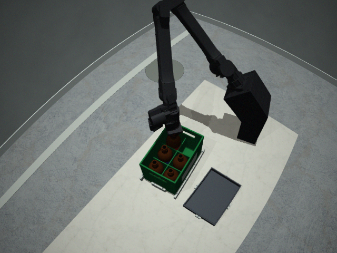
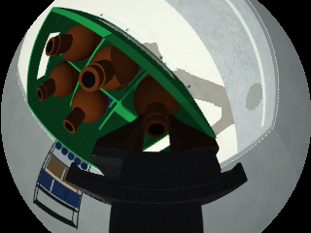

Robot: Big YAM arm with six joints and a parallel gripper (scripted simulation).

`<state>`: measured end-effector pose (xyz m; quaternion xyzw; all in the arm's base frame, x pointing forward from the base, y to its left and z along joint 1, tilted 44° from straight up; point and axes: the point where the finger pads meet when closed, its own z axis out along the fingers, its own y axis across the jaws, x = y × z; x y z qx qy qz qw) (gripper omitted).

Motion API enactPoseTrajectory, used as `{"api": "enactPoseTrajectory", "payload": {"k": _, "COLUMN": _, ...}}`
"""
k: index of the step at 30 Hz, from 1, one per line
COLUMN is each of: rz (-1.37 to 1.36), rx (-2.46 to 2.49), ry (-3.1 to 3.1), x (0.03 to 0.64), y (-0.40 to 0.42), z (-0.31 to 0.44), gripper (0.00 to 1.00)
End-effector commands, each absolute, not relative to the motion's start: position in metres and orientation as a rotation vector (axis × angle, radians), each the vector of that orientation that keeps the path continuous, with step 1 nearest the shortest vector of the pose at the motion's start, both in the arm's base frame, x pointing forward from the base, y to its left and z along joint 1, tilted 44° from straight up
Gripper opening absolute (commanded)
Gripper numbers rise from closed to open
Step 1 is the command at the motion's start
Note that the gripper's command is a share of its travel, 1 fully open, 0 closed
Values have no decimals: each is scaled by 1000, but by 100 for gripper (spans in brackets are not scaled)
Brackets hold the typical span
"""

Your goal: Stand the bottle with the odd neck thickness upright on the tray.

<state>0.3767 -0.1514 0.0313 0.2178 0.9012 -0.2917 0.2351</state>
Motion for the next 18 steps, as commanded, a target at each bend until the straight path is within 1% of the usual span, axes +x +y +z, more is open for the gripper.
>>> {"api": "enactPoseTrajectory", "payload": {"k": 1, "rz": -807, "rx": 590, "ry": 2471, "x": 377, "y": -154, "z": 32, "gripper": 0}}
{"api": "enactPoseTrajectory", "payload": {"k": 8, "rz": -807, "rx": 590, "ry": 2471, "x": 377, "y": -154, "z": 32, "gripper": 0}}
{"api": "enactPoseTrajectory", "payload": {"k": 9, "rz": -807, "rx": 590, "ry": 2471, "x": 377, "y": -154, "z": 32, "gripper": 61}}
{"api": "enactPoseTrajectory", "payload": {"k": 18, "rz": -808, "rx": 591, "ry": 2471, "x": 377, "y": -154, "z": 32, "gripper": 61}}
